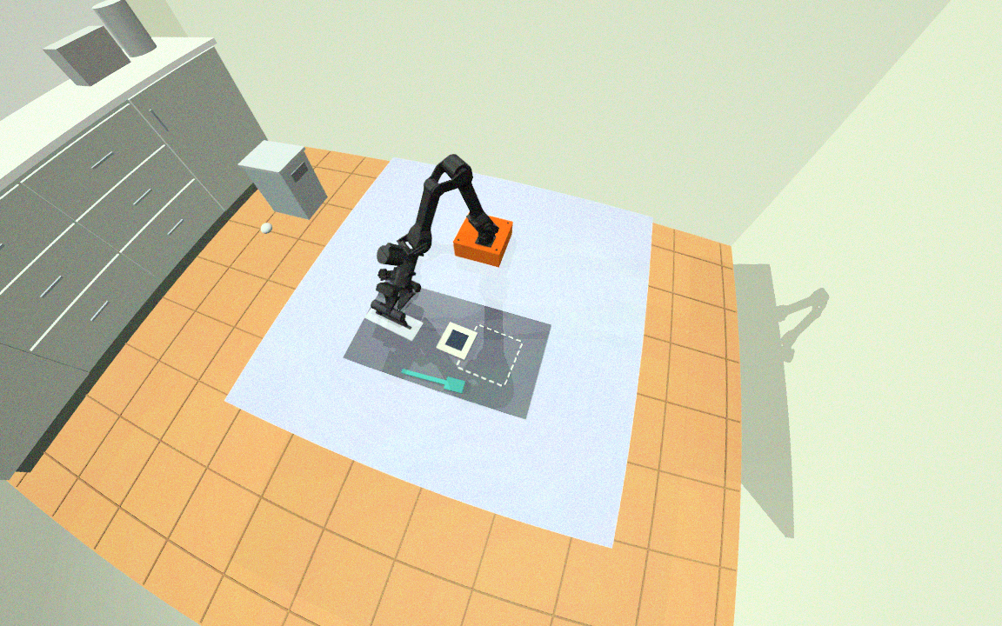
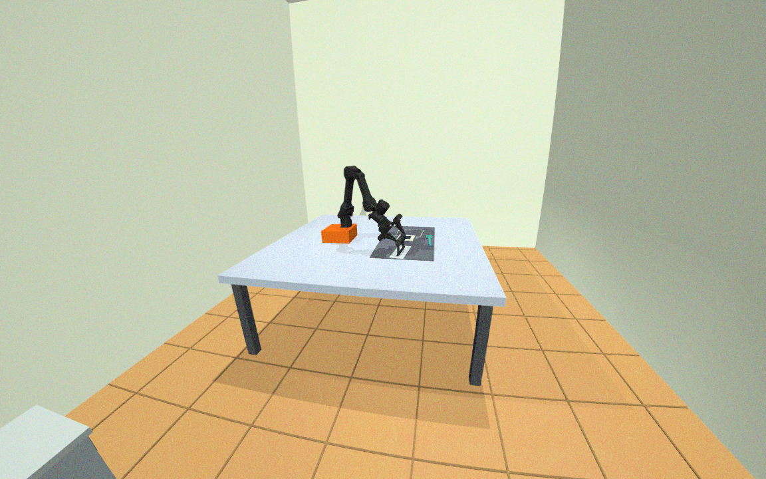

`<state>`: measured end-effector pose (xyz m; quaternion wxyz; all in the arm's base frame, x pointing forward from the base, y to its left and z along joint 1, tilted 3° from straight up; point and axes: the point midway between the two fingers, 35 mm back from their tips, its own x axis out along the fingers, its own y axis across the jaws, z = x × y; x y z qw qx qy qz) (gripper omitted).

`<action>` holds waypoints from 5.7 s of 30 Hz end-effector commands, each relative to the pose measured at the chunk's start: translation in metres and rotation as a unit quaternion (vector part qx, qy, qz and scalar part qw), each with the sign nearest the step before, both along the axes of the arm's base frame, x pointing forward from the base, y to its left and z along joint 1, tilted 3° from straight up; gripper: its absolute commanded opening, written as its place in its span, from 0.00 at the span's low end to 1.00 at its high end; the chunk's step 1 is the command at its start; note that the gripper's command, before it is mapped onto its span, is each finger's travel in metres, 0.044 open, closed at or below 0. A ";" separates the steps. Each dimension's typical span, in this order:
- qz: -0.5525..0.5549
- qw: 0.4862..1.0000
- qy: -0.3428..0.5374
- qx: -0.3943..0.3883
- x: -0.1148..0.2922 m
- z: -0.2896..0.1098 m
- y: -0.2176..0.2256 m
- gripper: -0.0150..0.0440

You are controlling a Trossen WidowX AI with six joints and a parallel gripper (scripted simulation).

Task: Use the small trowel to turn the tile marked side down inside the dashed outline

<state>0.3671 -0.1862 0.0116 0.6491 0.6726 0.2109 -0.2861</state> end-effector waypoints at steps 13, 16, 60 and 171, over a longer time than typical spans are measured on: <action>-0.003 1.000 -0.002 0.000 0.020 -0.016 -0.003 0.76; -0.003 1.000 -0.002 0.000 0.024 -0.020 -0.003 0.76; -0.002 1.000 -0.002 0.001 0.032 0.017 -0.004 0.25; 0.020 1.000 -0.002 0.007 0.023 -0.003 0.129 0.25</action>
